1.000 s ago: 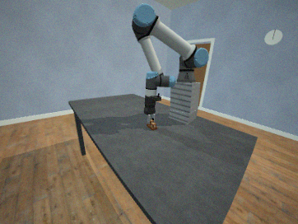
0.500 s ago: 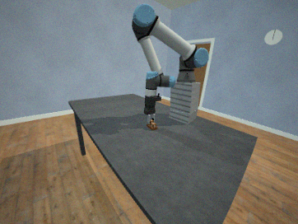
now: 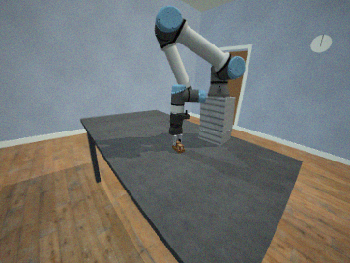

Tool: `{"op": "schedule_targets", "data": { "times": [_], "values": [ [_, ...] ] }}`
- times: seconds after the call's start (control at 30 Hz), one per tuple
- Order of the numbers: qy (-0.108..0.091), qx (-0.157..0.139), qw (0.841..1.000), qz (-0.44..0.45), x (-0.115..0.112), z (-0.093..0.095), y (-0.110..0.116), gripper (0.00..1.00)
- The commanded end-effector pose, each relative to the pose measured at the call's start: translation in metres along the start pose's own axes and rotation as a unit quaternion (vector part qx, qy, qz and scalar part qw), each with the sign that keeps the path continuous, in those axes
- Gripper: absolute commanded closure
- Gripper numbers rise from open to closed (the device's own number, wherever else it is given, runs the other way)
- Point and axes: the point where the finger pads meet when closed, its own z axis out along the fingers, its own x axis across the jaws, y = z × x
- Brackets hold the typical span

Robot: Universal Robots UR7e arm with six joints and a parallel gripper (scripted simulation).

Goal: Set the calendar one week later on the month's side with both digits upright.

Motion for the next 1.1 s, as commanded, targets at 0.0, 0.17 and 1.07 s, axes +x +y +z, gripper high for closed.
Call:
{"op": "schedule_targets", "data": {
  "times": [0.0, 0.17, 1.07],
  "values": [
    [0.001, 0.0, 1.0, 0.0, 0.0003, 0.0016, 0.0001, 0.43],
    [0.001, 0.0, 1.0, 0.0, 0.0003, 0.0039, 0.0001, 0.43],
    [0.001, 0.0, 1.0, 0.0, 0.0003, 0.0062, 0.0001, 0.43]
  ]
}}
